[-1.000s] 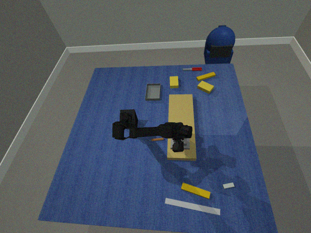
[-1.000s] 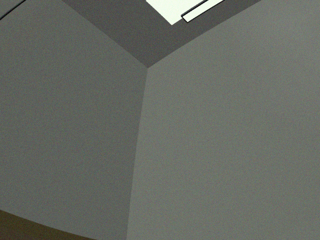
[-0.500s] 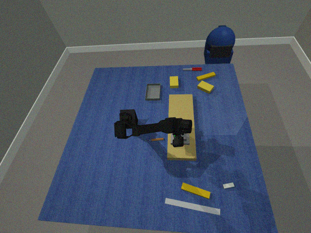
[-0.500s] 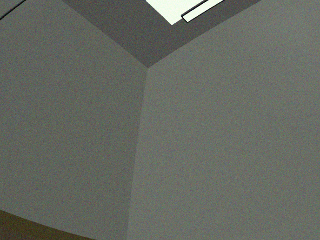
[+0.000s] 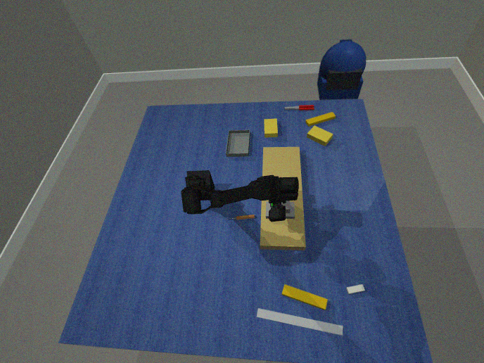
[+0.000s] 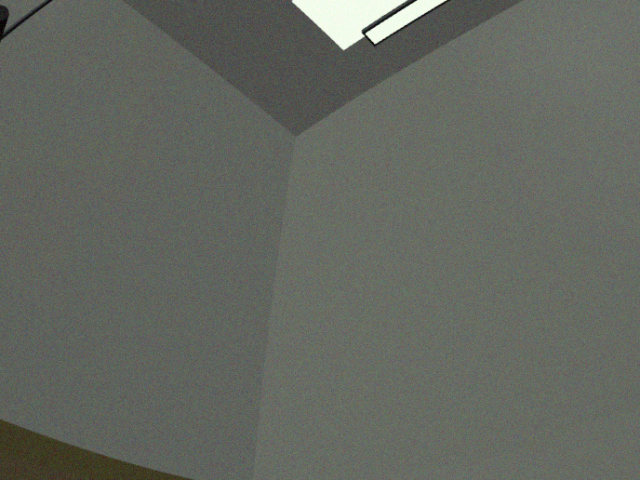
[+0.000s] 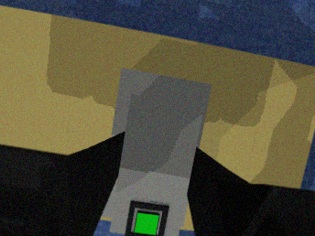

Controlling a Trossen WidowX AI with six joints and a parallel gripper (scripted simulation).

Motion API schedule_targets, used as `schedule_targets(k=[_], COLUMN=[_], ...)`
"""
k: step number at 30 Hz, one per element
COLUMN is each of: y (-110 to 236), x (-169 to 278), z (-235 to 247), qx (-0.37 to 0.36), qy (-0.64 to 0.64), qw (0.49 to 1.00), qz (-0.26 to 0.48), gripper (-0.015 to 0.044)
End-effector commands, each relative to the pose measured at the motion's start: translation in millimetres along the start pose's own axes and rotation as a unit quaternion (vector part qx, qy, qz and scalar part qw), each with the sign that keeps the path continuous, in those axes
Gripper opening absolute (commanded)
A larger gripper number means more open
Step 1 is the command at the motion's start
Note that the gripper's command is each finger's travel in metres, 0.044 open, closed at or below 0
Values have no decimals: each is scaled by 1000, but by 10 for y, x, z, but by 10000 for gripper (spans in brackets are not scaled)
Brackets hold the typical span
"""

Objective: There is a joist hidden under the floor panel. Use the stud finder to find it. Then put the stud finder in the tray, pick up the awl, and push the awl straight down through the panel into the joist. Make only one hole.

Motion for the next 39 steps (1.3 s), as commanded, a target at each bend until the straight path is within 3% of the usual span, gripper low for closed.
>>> schedule_targets(k=[1,39], y=[-4,-1], x=[31,164], z=[123,919], qx=[0,-2], qy=[2,1], qw=[1000,1000], qz=[1,1], gripper=[0,0])
Point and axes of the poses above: the point midway between the two fingers, 35 mm back from their tips, its own y axis back along the fingers, its own z axis across the jaws, x = y × z, the point moved 6 cm from there along y, back along the fingers, and after that the axes turned 9 degrees about -y, right-handed, at the moved point
